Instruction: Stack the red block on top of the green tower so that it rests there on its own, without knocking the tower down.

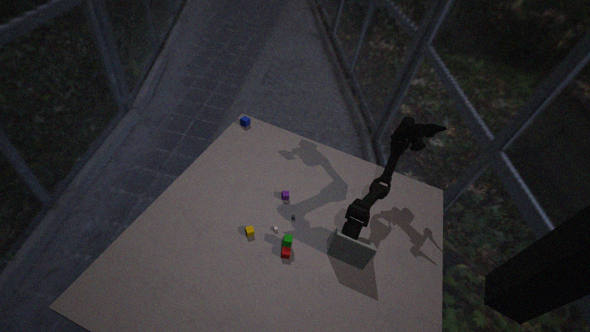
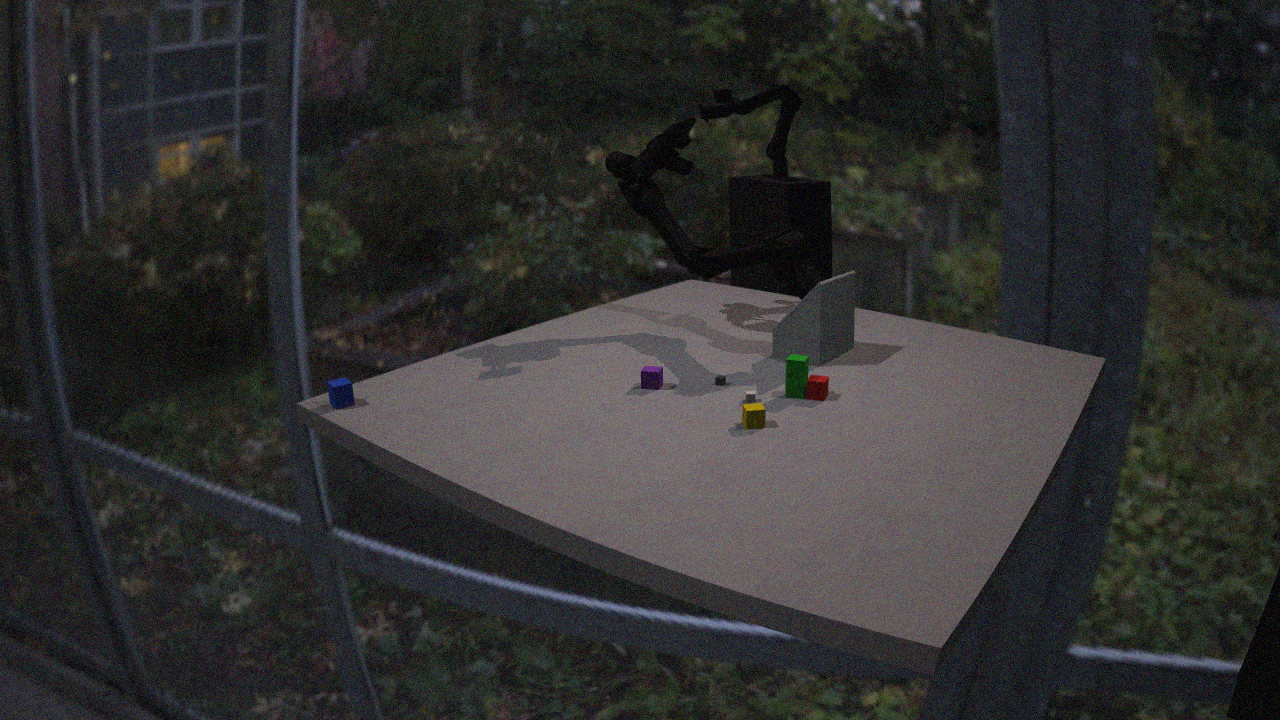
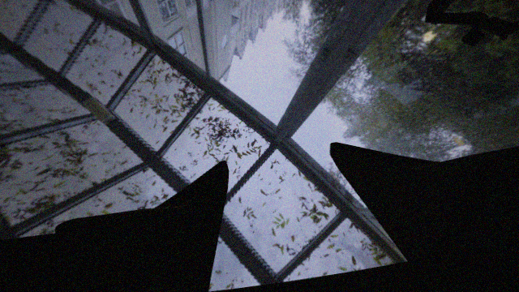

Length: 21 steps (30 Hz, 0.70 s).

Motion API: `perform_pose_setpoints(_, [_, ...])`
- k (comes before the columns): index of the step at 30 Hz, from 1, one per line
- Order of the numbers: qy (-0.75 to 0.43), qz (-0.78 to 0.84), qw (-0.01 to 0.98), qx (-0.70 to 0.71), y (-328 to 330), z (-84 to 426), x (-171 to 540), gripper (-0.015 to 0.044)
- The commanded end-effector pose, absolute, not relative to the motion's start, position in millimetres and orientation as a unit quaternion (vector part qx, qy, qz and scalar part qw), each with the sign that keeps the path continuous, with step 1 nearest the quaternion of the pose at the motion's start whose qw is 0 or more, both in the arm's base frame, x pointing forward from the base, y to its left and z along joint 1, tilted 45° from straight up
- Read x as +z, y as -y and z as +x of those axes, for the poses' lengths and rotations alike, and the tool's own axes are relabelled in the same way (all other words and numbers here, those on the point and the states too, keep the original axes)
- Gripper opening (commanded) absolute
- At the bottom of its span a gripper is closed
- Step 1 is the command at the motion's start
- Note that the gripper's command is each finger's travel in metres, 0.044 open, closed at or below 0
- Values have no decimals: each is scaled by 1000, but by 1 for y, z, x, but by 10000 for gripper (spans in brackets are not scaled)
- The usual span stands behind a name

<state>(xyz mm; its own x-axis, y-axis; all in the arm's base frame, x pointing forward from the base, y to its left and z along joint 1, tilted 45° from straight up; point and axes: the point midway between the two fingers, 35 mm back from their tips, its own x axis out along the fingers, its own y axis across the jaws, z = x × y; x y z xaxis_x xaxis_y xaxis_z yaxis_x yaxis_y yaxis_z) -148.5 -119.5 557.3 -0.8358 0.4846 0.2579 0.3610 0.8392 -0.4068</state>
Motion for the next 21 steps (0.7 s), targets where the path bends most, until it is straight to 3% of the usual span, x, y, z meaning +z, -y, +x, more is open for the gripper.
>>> perform_pose_setpoints(1, [941,-227,181,177,118,-148,557,426])
perform_pose_setpoints(11, [792,-275,294,459,-6,-117,569,440])
perform_pose_setpoints(21, [524,-282,410,691,-140,-74,542,440])
